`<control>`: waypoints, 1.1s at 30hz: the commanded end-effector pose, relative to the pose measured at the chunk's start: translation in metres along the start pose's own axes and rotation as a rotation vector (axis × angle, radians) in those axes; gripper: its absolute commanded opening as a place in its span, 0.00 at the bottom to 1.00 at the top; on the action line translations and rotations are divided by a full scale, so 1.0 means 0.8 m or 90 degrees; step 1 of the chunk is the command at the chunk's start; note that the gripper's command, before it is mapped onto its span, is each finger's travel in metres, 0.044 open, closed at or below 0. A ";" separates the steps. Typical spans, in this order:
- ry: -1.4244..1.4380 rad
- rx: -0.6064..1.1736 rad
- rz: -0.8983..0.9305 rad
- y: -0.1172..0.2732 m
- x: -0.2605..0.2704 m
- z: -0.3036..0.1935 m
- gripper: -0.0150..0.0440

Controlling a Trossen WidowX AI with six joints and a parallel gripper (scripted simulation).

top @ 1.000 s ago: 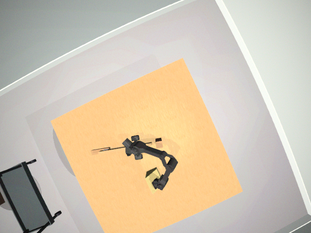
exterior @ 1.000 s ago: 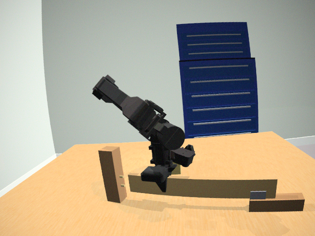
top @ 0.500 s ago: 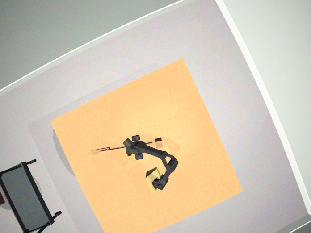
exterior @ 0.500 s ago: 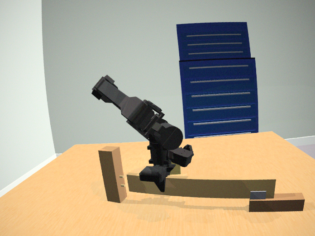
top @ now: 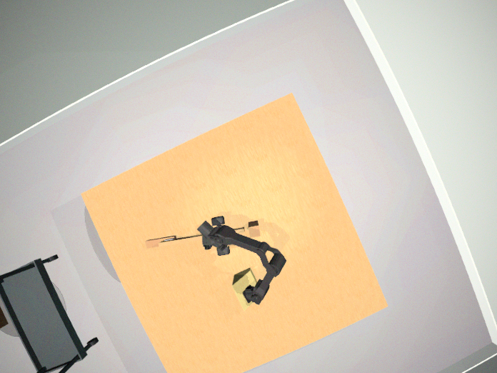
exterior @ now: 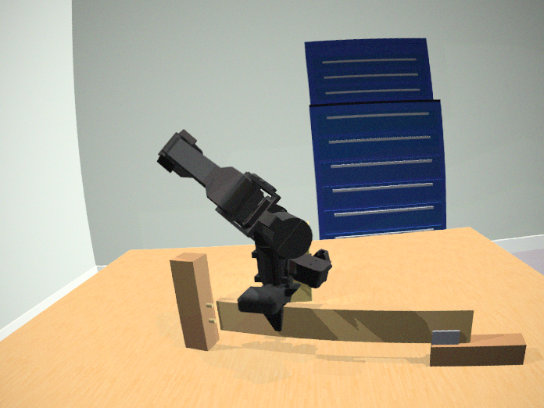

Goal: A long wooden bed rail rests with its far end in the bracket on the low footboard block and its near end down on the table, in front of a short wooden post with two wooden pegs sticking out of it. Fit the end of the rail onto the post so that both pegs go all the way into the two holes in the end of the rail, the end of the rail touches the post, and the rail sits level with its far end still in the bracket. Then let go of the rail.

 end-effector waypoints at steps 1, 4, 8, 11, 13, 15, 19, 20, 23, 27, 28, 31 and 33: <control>0.000 -0.003 -0.004 0.004 -0.002 -0.004 0.25; 0.000 -0.003 -0.004 0.003 -0.002 -0.005 0.25; 0.000 -0.003 -0.004 0.003 -0.002 -0.007 0.25; 0.000 -0.003 -0.004 0.002 -0.002 -0.008 0.25; 0.000 -0.003 -0.004 0.002 -0.002 -0.009 0.25; 0.000 -0.003 -0.004 0.002 -0.002 -0.009 0.25; 0.000 -0.003 -0.004 0.001 -0.003 -0.011 0.25; 0.000 -0.003 -0.004 0.001 -0.003 -0.011 0.25; 0.000 -0.002 -0.004 0.001 -0.003 -0.012 0.25; 0.000 -0.002 -0.004 0.002 -0.003 -0.014 0.25; 0.000 -0.002 -0.004 0.002 -0.003 -0.014 0.25; 0.000 -0.002 -0.004 0.002 -0.003 -0.015 0.25; 0.000 -0.002 -0.004 0.002 -0.003 -0.016 0.25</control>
Point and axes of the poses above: the point midway between the two fingers, 35 mm back from their tips, its own y axis back along the fingers, its own x axis across the jaws, z = x × y, the point moved 6 cm from there along y, back along the fingers, and after that the axes turned 8 degrees about -y, right-handed, at the moved point
